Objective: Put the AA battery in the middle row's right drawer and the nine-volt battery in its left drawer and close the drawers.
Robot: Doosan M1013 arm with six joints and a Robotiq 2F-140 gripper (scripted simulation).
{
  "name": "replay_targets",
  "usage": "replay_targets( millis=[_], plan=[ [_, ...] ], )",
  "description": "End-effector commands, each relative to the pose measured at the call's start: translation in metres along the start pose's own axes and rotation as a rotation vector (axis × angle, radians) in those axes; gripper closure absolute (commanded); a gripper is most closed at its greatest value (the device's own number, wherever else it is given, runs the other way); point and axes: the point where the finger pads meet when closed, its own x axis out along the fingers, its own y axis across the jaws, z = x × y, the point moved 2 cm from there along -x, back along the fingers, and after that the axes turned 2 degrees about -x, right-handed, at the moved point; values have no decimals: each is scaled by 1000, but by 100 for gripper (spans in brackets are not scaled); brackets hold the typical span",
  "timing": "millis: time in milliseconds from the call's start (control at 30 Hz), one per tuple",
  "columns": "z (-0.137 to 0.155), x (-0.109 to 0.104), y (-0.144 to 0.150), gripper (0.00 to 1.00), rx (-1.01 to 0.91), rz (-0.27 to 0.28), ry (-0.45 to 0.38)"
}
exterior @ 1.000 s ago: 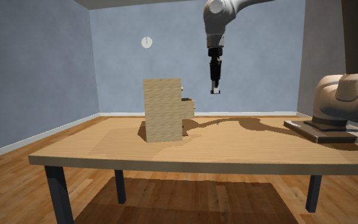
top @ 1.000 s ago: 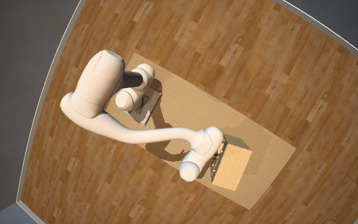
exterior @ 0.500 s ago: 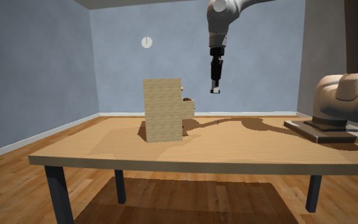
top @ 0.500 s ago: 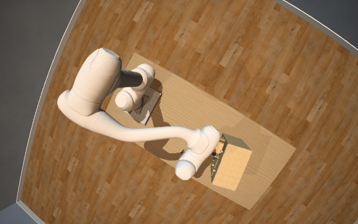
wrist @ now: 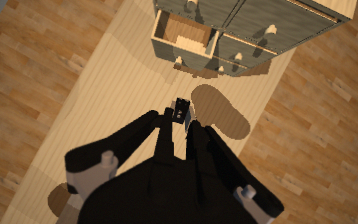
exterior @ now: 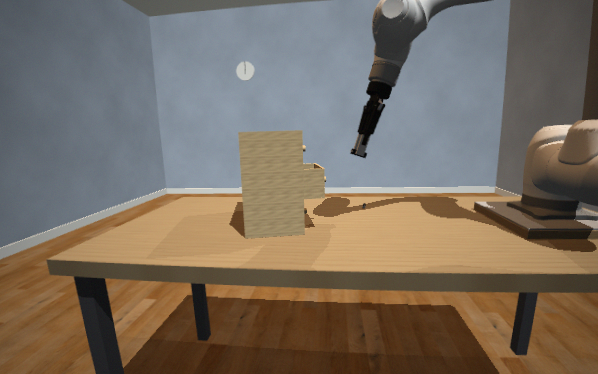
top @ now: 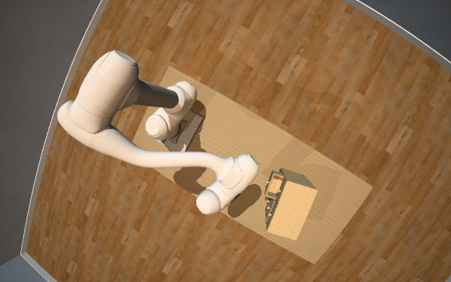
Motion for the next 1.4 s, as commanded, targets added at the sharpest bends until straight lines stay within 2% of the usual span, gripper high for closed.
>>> replay_targets(
  millis=[0,100,167,333,633,733,1233,1367],
  plan=[
    [7,1,-1,86,-4,-4,167],
    [11,1,-1,86,-4,-2,251],
    [11,1,-1,86,-4,-2,251],
    [16,3,-1,86,-3,2,359],
    [21,5,-1,86,-3,6,500],
    [22,5,-1,86,-3,7,514],
    [30,8,-2,86,-1,13,713],
    [31,9,-2,86,-1,14,739]
  ],
)
